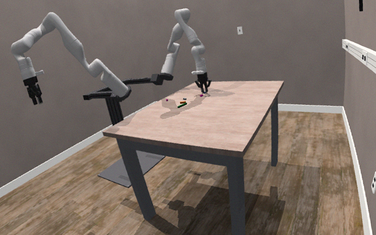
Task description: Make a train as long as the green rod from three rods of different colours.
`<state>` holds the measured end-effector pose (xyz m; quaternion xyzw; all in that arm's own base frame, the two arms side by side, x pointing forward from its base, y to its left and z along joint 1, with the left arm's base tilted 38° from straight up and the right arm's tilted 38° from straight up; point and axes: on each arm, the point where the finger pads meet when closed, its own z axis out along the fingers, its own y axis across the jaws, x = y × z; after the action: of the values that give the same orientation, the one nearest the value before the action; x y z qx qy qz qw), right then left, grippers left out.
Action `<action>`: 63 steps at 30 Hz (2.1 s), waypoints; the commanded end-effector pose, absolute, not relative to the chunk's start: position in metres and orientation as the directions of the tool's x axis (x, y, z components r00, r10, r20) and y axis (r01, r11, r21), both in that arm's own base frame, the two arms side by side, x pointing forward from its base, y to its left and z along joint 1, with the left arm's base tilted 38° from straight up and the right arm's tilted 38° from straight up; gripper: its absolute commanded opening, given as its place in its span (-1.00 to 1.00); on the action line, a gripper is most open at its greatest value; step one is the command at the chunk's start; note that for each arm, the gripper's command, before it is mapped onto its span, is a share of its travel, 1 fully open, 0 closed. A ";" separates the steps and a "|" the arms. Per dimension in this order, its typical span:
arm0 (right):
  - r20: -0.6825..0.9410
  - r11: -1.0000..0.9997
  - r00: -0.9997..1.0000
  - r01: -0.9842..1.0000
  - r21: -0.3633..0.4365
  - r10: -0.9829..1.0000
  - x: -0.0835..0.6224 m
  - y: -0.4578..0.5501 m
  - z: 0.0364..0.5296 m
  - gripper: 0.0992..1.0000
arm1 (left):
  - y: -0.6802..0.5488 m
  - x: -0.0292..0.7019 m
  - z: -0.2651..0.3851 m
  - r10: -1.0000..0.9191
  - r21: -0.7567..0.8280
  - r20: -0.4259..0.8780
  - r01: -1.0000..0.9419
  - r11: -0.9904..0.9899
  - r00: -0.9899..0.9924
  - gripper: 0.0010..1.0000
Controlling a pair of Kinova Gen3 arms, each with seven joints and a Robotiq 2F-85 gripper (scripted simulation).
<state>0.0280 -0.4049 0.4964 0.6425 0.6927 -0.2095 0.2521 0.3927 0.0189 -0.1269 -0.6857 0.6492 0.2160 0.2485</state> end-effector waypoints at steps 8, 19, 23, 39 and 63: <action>-0.619 0.087 -0.047 0.996 0.034 0.784 0.028 -0.405 0.497 1.00 | 0.018 0.393 -0.127 -0.784 -0.061 -0.618 -0.998 -0.033 0.064 -0.37; -0.619 0.087 -0.047 0.996 0.034 0.784 0.028 -0.405 0.497 1.00 | 0.018 0.393 -0.127 -0.784 -0.061 -0.618 -0.998 -0.033 0.064 -0.72; -0.619 0.087 -0.047 0.996 0.034 0.784 0.028 -0.405 0.497 1.00 | 0.018 0.393 -0.127 -0.784 -0.061 -0.618 -0.998 -0.033 0.064 -0.72; -0.619 0.087 -0.047 0.996 0.034 0.784 0.028 -0.405 0.497 1.00 | 0.018 0.393 -0.127 -0.784 -0.061 -0.618 -0.998 -0.033 0.064 -0.72; -0.619 0.087 -0.047 0.996 0.034 0.784 0.028 -0.405 0.497 1.00 | -0.035 0.391 -0.059 -0.784 -0.061 -0.618 -0.998 -0.033 0.064 -0.72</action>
<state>0.0280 -0.4049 0.4964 0.6425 0.6927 -0.2095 0.2521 0.3906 -0.0265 -0.0698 -0.6857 0.6493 0.2156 0.2483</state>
